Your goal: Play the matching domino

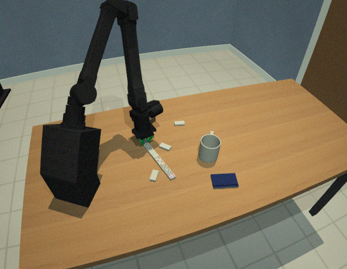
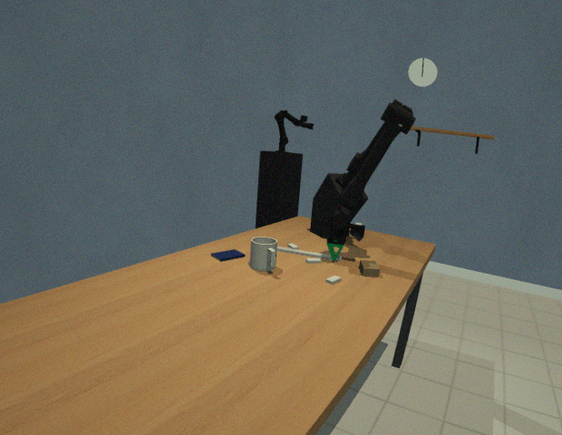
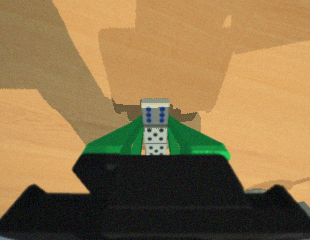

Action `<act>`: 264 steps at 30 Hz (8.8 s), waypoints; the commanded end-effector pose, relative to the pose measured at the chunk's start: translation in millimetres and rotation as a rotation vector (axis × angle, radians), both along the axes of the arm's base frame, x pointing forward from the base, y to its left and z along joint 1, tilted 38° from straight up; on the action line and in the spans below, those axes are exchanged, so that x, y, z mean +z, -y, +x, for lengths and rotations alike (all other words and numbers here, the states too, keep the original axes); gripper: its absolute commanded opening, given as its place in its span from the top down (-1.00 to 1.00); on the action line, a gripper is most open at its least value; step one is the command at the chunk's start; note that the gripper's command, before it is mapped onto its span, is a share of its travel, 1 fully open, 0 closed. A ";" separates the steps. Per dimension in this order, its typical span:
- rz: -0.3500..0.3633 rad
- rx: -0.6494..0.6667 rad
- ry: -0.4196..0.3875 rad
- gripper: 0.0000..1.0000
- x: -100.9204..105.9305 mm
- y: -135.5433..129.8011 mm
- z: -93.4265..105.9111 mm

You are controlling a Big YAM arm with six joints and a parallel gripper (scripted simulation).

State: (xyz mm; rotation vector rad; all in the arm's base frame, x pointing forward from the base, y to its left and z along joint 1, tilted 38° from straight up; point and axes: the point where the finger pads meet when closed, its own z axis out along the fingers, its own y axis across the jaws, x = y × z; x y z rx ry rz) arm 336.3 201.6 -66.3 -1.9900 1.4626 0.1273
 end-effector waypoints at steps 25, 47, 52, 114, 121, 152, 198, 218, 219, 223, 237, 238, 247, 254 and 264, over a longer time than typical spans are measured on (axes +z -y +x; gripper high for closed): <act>0.005 0.001 -0.002 0.53 -1.5 3.9 2.0; 0.010 0.002 -0.005 0.53 -2.6 6.0 3.1; 0.010 0.002 -0.005 0.53 -2.6 6.0 3.1; 0.023 0.006 -0.005 -0.88 -1.7 6.4 3.9; 0.024 0.012 -0.005 -0.88 0.2 2.3 1.2; 0.021 0.001 -0.001 -0.88 -0.3 6.7 5.2; 0.021 0.008 0.000 -0.88 24.6 22.0 -6.8; 0.020 0.008 -0.002 -0.88 75.1 57.7 -26.1; 0.020 0.008 -0.002 -0.88 75.1 57.7 -26.1; 0.028 -0.012 -0.001 -0.88 74.6 55.7 -23.7; 0.028 -0.012 -0.001 -0.88 74.6 55.7 -23.7; 0.028 -0.012 -0.001 -0.88 74.6 55.7 -23.7; 0.024 -0.006 -0.006 -0.88 73.6 56.1 -25.9; 0.024 -0.006 -0.006 -0.88 73.6 56.1 -25.9; 0.024 -0.006 -0.006 -0.88 103.0 130.2 -32.5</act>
